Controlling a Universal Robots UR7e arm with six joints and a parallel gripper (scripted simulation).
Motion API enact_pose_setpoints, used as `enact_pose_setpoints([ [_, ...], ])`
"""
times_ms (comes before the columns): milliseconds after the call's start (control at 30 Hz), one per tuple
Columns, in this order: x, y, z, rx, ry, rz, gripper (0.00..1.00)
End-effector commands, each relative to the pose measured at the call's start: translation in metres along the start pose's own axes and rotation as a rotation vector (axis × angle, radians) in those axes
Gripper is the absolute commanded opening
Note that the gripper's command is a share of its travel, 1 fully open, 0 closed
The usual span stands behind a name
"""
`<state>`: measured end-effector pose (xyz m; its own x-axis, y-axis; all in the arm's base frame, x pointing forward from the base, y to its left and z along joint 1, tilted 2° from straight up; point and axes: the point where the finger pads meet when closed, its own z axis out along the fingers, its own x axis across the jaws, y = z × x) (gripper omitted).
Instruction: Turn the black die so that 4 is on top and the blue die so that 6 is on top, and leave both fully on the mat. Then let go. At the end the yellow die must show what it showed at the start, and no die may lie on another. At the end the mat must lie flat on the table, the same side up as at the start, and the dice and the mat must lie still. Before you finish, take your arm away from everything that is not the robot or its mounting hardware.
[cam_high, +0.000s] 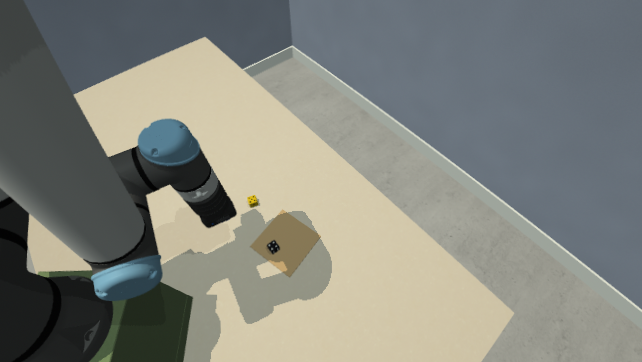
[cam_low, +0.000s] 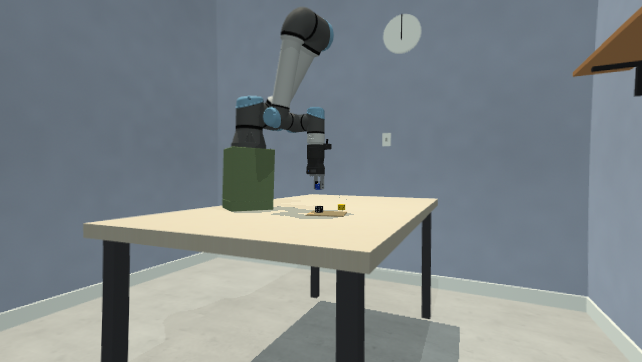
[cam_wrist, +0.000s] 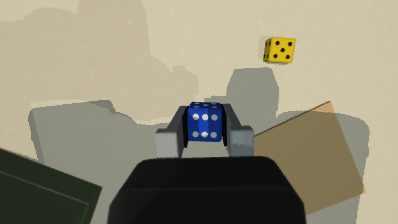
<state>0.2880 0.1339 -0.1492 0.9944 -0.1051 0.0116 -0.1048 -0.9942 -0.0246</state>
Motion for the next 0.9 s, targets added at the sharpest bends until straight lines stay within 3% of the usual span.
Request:
enact_pose_setpoints([
  [0, 0.0000, 0.0000, -0.0059, 0.000, 0.000, 0.000, 0.49],
  [867, 0.0066, 0.0025, -0.0119, 0.000, 0.000, -0.006, 0.49],
])
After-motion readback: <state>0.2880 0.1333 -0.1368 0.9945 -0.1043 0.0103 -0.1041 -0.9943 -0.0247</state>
